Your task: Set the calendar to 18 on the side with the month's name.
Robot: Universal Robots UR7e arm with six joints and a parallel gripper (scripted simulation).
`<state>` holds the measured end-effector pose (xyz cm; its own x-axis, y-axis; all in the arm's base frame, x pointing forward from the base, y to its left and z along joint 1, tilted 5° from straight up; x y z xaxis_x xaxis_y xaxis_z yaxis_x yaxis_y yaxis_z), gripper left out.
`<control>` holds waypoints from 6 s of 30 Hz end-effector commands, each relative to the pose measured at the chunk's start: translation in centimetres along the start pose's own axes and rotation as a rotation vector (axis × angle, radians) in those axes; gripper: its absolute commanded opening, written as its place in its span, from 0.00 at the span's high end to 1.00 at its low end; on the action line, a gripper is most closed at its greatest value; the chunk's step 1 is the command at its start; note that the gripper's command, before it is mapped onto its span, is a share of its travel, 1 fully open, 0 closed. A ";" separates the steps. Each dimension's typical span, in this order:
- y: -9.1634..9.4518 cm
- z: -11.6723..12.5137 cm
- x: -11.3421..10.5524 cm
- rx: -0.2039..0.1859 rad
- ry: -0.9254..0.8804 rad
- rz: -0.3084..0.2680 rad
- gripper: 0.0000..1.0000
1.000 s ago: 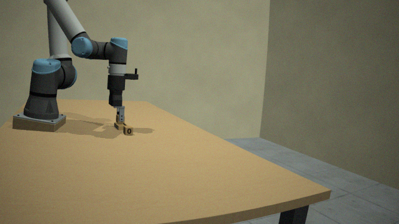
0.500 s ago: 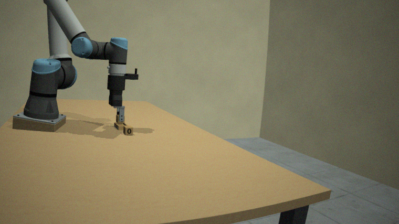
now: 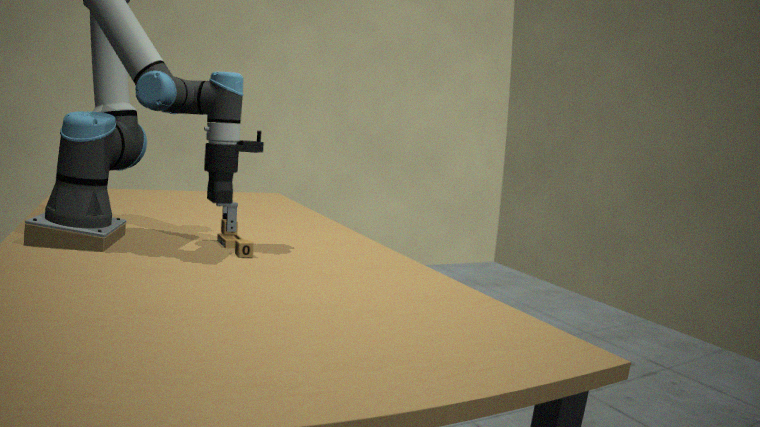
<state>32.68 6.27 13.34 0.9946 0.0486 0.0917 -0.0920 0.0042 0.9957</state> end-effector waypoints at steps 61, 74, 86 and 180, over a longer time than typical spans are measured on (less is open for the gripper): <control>-0.9 0.0 0.0 0.000 0.000 0.001 0.40; -0.9 0.0 0.0 0.000 0.000 0.001 0.40; -0.9 0.0 0.0 0.000 0.000 0.001 0.40; 8.1 0.0 0.0 0.000 0.000 0.001 0.00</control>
<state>31.93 6.31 21.38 0.9946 0.0486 0.0919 -0.0922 0.0042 0.9957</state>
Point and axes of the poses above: the point where the finger pads meet when closed, its own y axis back along the fingers, its own z axis across the jaws, x = y × z, the point moved 10 cm from there along y, back along the fingers, and after that the axes turned 13 degrees about -y, right-handed, at the moved point
